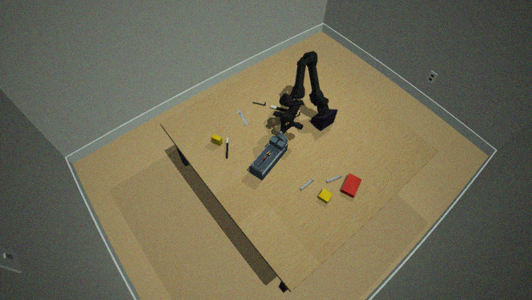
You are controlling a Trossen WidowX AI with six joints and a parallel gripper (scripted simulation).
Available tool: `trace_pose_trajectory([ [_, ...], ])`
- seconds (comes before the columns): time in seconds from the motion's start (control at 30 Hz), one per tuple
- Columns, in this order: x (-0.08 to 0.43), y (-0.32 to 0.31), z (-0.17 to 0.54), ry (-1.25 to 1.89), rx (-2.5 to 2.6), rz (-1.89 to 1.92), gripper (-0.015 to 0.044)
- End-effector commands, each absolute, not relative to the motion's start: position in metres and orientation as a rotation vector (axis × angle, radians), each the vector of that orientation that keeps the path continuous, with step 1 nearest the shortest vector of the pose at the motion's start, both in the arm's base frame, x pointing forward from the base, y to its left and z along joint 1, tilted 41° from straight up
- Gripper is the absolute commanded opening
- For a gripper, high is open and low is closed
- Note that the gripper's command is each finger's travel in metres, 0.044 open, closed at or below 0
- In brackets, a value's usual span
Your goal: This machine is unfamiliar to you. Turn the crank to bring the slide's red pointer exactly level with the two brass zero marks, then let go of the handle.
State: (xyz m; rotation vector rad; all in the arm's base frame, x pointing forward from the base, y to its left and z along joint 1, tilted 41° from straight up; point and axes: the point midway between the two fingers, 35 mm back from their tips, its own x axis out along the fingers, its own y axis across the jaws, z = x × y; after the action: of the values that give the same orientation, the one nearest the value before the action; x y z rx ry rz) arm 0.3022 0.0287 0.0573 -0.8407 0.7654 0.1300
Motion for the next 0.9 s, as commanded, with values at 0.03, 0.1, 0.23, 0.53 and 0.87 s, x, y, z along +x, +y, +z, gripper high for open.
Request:
trace_pose_trajectory([
  [0.03,0.306,0.019,0.055,0.767,-0.839,0.115,0.0000],
  [0.1,0.307,0.017,0.054,0.767,-0.839,0.114,0.0000],
  [0.23,0.307,0.013,0.052,0.767,-0.839,0.114,0.0000],
  [0.53,0.309,0.007,0.044,0.767,-0.840,0.114,0.0000],
  [0.87,0.308,0.002,0.033,0.767,-0.840,0.114,0.0000],
])
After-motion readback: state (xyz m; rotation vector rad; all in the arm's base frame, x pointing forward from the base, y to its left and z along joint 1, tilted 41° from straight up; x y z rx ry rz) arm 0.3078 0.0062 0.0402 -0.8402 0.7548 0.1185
